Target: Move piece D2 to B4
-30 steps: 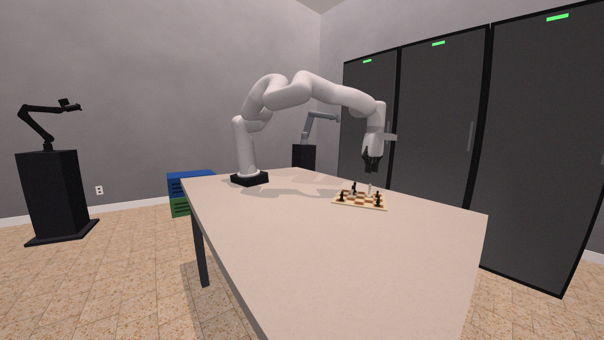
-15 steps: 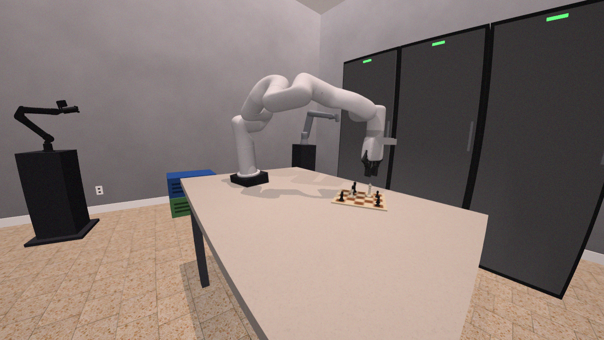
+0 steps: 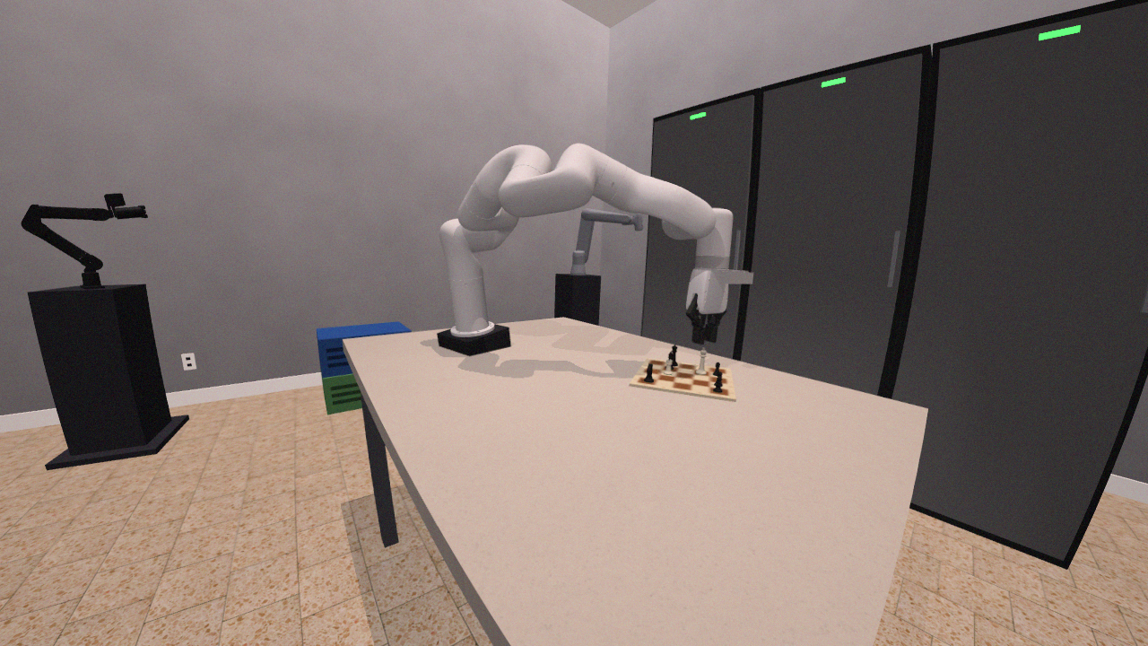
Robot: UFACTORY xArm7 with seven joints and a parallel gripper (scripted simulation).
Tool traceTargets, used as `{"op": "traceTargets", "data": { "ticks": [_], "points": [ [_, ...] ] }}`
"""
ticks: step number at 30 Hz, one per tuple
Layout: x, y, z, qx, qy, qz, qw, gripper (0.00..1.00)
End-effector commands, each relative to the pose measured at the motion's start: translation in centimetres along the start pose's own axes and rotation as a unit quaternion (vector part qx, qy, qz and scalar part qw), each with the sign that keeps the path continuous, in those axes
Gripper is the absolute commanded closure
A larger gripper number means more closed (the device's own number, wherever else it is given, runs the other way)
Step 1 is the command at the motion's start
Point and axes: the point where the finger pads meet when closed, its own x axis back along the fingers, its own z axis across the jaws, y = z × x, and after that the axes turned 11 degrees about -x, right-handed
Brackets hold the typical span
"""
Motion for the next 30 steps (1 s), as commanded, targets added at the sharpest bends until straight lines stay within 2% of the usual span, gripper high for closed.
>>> {"op": "traceTargets", "data": {
  "ticks": [1,30],
  "points": [
    [-0.31,-0.08,-0.16,0.000,-0.002,0.001,1.000,0.57],
    [-0.62,-0.08,-0.16,0.000,-0.002,0.001,1.000,0.57]
  ]
}}
